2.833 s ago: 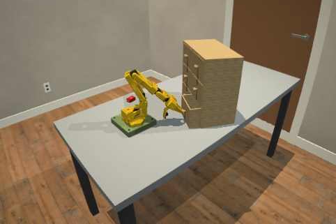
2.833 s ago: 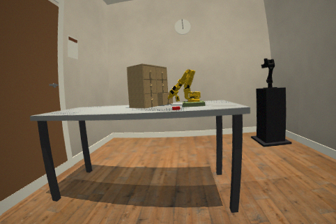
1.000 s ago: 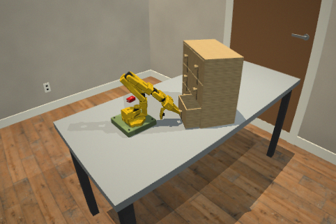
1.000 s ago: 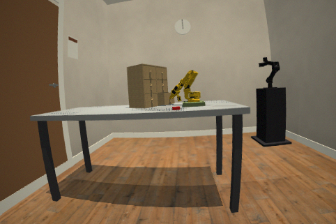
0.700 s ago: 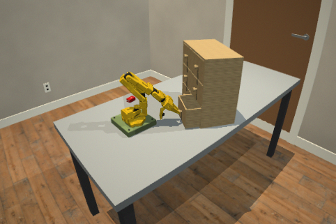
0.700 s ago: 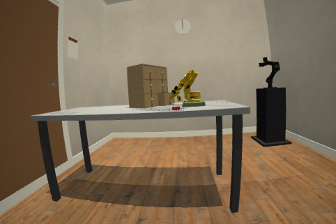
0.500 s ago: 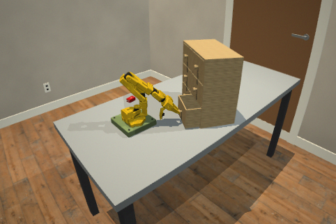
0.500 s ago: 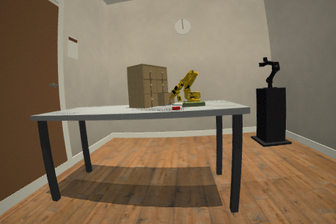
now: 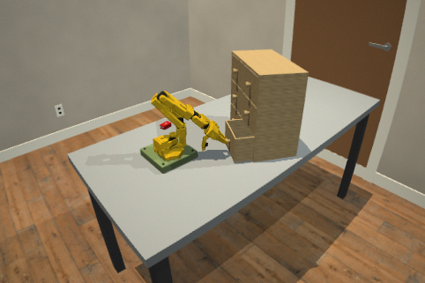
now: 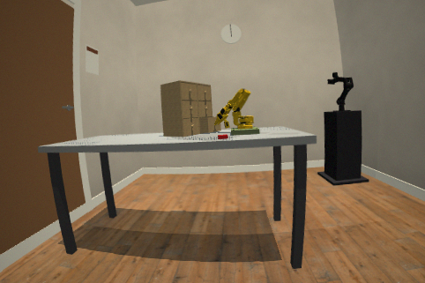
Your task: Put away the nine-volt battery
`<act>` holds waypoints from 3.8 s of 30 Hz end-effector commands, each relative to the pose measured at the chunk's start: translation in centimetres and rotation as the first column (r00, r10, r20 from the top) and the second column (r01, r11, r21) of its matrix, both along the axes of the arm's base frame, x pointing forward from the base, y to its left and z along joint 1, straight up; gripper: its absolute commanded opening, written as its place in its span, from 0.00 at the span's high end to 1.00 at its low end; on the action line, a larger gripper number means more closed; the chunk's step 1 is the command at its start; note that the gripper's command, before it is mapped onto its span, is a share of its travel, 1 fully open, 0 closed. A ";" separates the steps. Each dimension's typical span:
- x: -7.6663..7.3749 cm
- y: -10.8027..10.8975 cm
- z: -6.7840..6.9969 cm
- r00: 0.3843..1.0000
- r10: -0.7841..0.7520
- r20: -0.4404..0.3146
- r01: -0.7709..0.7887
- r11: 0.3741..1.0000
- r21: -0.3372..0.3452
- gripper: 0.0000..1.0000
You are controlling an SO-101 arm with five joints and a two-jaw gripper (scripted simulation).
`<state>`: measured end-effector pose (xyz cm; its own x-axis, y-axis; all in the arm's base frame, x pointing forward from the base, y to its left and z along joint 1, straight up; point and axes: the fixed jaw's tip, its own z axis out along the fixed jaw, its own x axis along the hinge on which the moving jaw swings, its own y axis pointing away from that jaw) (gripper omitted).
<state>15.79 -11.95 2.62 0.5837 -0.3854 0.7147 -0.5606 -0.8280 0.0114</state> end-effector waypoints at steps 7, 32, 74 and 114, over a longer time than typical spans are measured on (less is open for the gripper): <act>-0.4 -0.3 0.1 0.999 -0.033 0.007 0.033 0.999 0.003 0.86; -1.5 0.5 2.1 0.999 -0.049 0.015 0.048 0.999 0.017 0.79; -3.3 1.8 4.0 0.998 -0.063 -0.018 0.064 0.996 0.056 0.79; -2.9 1.5 9.0 0.993 -0.062 -0.101 0.073 0.991 0.110 0.79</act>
